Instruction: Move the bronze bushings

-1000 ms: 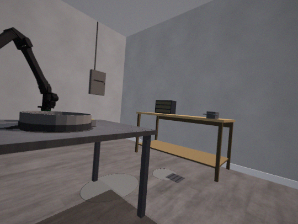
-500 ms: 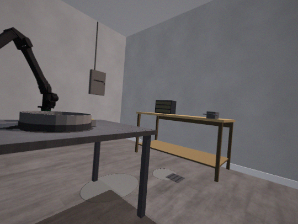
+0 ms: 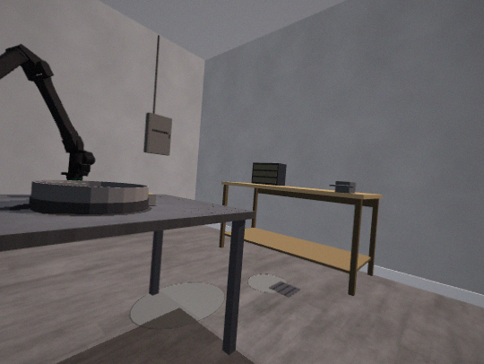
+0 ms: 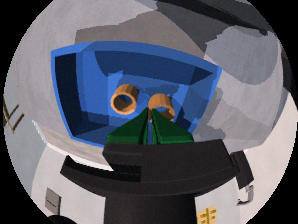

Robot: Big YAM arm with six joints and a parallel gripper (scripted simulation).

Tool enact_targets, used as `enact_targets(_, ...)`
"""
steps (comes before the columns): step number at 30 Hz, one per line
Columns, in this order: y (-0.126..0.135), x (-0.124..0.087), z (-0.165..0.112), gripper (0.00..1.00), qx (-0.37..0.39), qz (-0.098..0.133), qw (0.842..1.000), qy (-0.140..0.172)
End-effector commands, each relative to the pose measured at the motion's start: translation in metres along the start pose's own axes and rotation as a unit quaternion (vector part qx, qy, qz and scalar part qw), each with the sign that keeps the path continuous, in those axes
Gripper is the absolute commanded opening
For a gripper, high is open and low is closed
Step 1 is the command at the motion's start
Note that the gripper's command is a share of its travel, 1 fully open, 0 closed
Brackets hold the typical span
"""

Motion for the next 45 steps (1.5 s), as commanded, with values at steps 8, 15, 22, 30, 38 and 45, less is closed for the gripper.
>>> enact_targets(8, 0.0074, 0.0075, -0.0060, 0.00, -0.002, 0.006, 1.000, 0.001)
enact_targets(15, 0.0089, 0.0041, -0.0051, 0.00, -0.002, 0.009, 1.000, 0.000)
enact_targets(22, 0.0090, 0.0040, -0.0051, 0.00, -0.002, 0.009, 1.000, 0.000)
enact_targets(30, 0.0090, 0.0041, -0.0051, 0.00, -0.002, 0.009, 1.000, 0.000)
enact_targets(38, 0.0090, 0.0041, -0.0051, 0.00, -0.002, 0.009, 1.000, 0.000)
enact_targets(45, 0.0089, 0.0041, -0.0051, 0.00, -0.002, 0.009, 1.000, 0.000)
Point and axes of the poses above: the point where the finger pads meet when closed, its own x axis out along the fingers, its own y axis across the jaws, z = x × y, the point moved 9 cm from there along -x, back along the fingers, and after that the axes turned 13 degrees about -x, right-handed, at the moved point
